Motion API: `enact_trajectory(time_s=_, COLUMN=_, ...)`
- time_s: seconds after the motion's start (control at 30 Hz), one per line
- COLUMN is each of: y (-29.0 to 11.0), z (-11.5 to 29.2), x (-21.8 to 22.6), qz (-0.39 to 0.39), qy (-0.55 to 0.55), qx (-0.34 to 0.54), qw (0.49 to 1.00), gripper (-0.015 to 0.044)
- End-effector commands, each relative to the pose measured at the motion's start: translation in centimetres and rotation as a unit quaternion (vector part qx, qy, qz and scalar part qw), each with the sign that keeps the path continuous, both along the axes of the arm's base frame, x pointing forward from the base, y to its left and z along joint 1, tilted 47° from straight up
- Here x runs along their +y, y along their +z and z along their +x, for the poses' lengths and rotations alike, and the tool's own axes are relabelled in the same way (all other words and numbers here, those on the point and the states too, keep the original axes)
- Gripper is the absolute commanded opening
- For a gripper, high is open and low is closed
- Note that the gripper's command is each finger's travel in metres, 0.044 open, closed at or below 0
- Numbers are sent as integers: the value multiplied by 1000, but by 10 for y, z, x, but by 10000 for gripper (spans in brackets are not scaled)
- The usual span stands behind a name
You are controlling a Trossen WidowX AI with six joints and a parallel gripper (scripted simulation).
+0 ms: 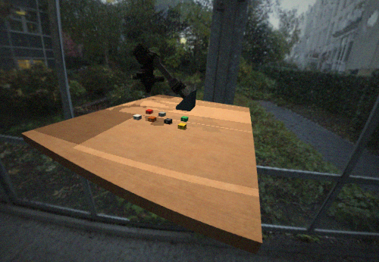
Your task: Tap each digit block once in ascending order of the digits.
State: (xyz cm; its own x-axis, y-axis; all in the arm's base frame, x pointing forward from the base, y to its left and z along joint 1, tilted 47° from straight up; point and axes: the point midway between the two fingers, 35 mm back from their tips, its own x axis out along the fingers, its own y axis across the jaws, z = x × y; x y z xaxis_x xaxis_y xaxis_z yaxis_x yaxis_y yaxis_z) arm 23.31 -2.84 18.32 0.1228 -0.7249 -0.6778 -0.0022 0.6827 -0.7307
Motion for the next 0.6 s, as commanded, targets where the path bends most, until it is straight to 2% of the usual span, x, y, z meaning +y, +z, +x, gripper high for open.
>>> enact_trajectory(time_s=0.0, y=-3, z=-8, x=-1, qz=2, qy=-1, qx=1, qw=1000, gripper=20)
enact_trajectory(time_s=0.27, y=-55, z=2, x=-58, qz=1, qy=-1, qx=-1, qw=1000, gripper=20)
enact_trajectory(time_s=0.57, y=-57, z=2, x=-60, qz=1, qy=-1, qx=-1, qw=1000, gripper=20)
